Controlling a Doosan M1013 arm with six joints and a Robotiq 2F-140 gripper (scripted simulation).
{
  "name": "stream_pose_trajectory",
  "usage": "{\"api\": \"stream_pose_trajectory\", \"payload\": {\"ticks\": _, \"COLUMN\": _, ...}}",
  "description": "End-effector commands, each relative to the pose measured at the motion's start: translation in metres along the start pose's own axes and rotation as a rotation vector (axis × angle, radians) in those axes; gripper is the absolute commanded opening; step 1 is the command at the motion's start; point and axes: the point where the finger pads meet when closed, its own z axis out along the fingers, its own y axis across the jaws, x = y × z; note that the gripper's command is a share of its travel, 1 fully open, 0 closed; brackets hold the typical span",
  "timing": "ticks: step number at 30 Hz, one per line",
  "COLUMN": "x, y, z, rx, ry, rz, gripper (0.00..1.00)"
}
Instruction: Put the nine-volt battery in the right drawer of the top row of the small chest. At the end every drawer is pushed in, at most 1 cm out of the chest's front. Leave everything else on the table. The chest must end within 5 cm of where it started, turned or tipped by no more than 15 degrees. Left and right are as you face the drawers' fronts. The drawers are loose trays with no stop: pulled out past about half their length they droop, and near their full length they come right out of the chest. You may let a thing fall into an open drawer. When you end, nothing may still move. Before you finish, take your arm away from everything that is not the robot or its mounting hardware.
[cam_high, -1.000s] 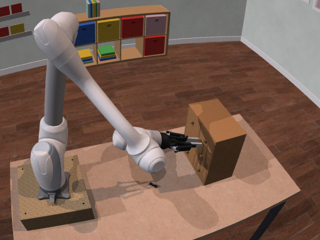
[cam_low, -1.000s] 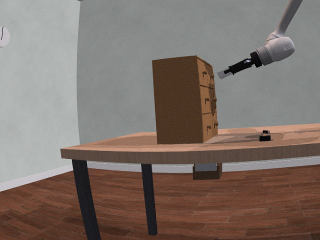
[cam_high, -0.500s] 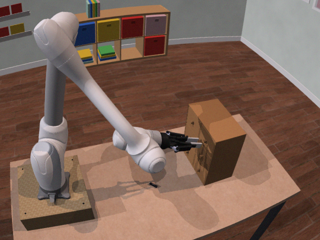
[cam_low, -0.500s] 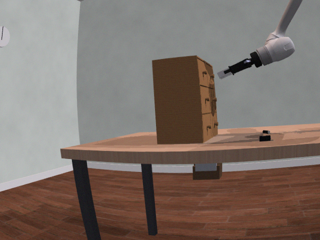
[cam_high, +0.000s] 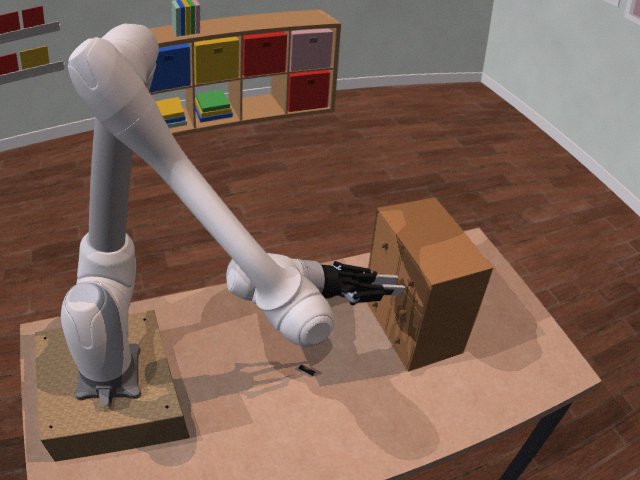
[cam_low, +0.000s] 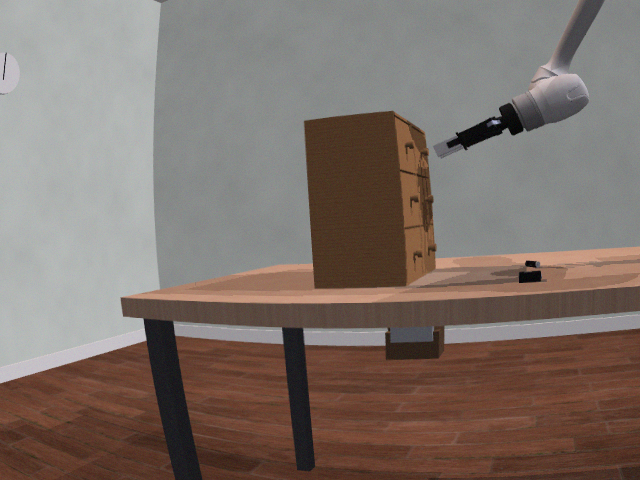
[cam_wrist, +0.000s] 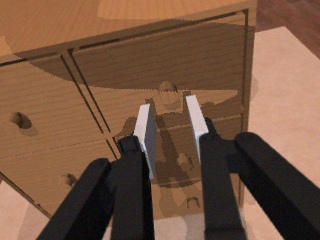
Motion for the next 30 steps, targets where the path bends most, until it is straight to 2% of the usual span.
{"api": "stream_pose_trajectory", "payload": {"ticks": 1, "x": 0.001, "y": 0.0, "z": 0.003, "rx": 0.0, "ry": 0.0, "rz": 0.0, "gripper": 0.2}}
{"api": "stream_pose_trajectory", "payload": {"ticks": 19, "x": 0.01, "y": 0.0, "z": 0.027, "rx": 0.0, "ry": 0.0, "rz": 0.0, "gripper": 0.2}}
{"api": "stream_pose_trajectory", "payload": {"ticks": 30, "x": 0.011, "y": 0.0, "z": 0.031, "rx": 0.0, "ry": 0.0, "rz": 0.0, "gripper": 0.2}}
